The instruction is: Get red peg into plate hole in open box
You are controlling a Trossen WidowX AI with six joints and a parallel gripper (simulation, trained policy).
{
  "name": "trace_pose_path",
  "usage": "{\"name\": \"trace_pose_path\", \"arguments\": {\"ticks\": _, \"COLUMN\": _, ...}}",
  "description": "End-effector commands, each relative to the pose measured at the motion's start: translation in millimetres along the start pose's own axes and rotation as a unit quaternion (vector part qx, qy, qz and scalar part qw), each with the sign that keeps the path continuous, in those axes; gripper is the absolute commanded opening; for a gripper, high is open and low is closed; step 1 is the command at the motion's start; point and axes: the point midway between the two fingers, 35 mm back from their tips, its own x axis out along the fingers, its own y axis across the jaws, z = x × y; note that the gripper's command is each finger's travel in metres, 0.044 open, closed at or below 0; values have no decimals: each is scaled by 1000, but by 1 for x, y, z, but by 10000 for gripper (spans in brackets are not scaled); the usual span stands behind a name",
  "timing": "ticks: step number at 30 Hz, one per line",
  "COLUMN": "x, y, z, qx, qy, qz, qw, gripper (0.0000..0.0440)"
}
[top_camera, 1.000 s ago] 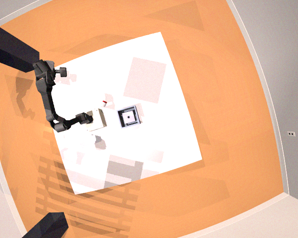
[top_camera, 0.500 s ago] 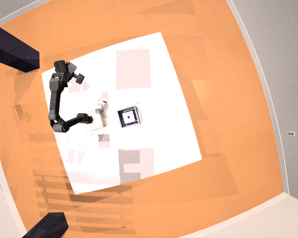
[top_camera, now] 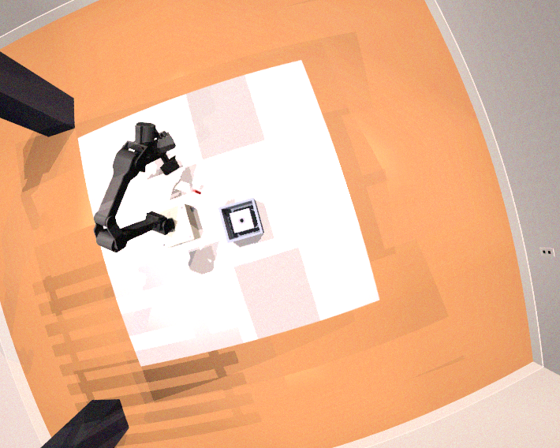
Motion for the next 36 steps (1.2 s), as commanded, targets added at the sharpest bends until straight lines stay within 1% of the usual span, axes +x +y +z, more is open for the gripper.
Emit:
{"name": "trace_pose_path", "arguments": {"ticks": 1, "x": 5, "y": -27, "z": 8, "qx": 61, "qy": -7, "qz": -36, "qw": 997, "gripper": 440}}
{"name": "trace_pose_path", "arguments": {"ticks": 7, "x": 11, "y": -67, "z": 15, "qx": 151, "qy": -17, "qz": -87, "qw": 985, "gripper": 440}}
{"name": "trace_pose_path", "arguments": {"ticks": 13, "x": 17, "y": -106, "z": 14, "qx": 236, "qy": -22, "qz": -141, "qw": 961, "gripper": 440}}
{"name": "trace_pose_path", "arguments": {"ticks": 19, "x": 27, "y": -142, "z": 4, "qx": 314, "qy": -18, "qz": -195, "qw": 929, "gripper": 440}}
{"name": "trace_pose_path", "arguments": {"ticks": 26, "x": 41, "y": -173, "z": -13, "qx": 392, "qy": -9, "qz": -251, "qw": 885, "gripper": 440}}
{"name": "trace_pose_path", "arguments": {"ticks": 31, "x": 52, "y": -190, "z": -23, "qx": 437, "qy": -8, "qz": -279, "qw": 855, "gripper": 437}}
{"name": "trace_pose_path", "arguments": {"ticks": 36, "x": 65, "y": -202, "z": -31, "qx": 470, "qy": -13, "qz": -294, "qw": 832, "gripper": 432}}
